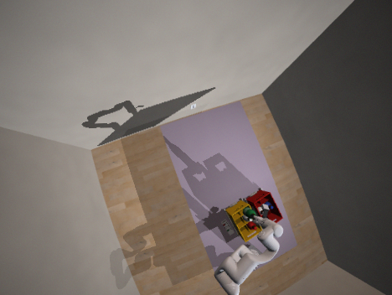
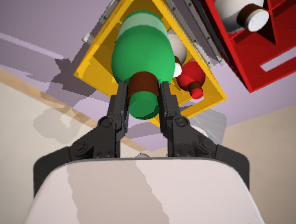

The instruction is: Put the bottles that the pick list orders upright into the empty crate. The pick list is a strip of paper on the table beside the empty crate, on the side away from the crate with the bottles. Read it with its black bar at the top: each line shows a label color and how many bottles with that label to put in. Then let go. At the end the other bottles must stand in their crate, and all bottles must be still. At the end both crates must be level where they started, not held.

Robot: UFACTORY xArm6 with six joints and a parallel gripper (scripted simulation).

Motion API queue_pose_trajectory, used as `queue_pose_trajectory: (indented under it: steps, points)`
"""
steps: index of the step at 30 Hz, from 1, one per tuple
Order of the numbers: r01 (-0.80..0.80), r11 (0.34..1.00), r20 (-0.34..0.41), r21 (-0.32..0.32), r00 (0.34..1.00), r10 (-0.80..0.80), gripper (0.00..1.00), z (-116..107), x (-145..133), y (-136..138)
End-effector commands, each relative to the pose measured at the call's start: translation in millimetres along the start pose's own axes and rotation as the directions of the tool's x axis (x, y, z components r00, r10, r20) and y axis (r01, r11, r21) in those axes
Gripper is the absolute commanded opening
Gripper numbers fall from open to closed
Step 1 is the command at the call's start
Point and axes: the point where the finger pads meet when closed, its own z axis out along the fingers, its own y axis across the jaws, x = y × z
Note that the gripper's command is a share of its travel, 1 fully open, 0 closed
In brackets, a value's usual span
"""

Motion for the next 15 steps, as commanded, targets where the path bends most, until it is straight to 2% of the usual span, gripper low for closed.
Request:
queue_pose_trajectory:
  steps: [1,15]
  points:
    - [0.001,1.0,-0.003,-0.002,1.0,-0.001,0.0,3.2,1.0,-0.3]
    - [0.001,1.0,-0.003,-0.002,1.0,-0.001,0.0,16.2,1.0,-0.3]
